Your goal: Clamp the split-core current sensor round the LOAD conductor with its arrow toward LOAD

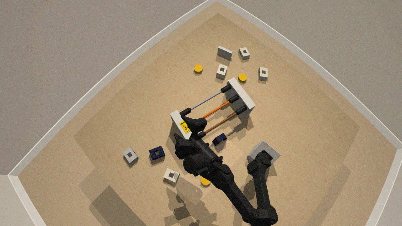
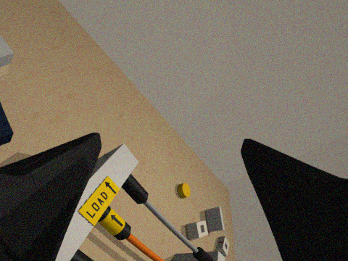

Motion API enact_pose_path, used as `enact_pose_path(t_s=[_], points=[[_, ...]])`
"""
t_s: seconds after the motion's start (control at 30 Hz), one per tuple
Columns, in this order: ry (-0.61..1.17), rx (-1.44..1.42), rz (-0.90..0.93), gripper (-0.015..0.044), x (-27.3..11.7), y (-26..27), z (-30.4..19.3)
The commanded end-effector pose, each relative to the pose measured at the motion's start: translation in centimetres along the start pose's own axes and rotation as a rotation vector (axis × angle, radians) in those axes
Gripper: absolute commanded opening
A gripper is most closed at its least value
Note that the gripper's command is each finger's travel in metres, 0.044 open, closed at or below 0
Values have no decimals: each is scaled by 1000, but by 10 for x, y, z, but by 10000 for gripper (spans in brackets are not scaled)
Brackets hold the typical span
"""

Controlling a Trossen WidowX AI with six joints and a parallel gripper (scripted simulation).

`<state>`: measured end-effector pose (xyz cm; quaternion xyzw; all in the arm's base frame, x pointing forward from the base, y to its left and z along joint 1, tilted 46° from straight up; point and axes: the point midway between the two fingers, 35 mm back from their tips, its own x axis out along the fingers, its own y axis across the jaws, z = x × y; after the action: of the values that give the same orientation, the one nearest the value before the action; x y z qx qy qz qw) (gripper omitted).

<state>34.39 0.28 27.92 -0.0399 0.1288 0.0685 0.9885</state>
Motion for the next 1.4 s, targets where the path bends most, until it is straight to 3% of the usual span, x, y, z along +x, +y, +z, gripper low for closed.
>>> enact_pose_path(t_s=[0.0,0.17,0.33,1.37], points=[[345,15,245,440,23,1,-48],[572,195,525,440,22,3,-74],[635,445,728,440,17,-4,-71],[639,472,743,440,17,-5,-70]])
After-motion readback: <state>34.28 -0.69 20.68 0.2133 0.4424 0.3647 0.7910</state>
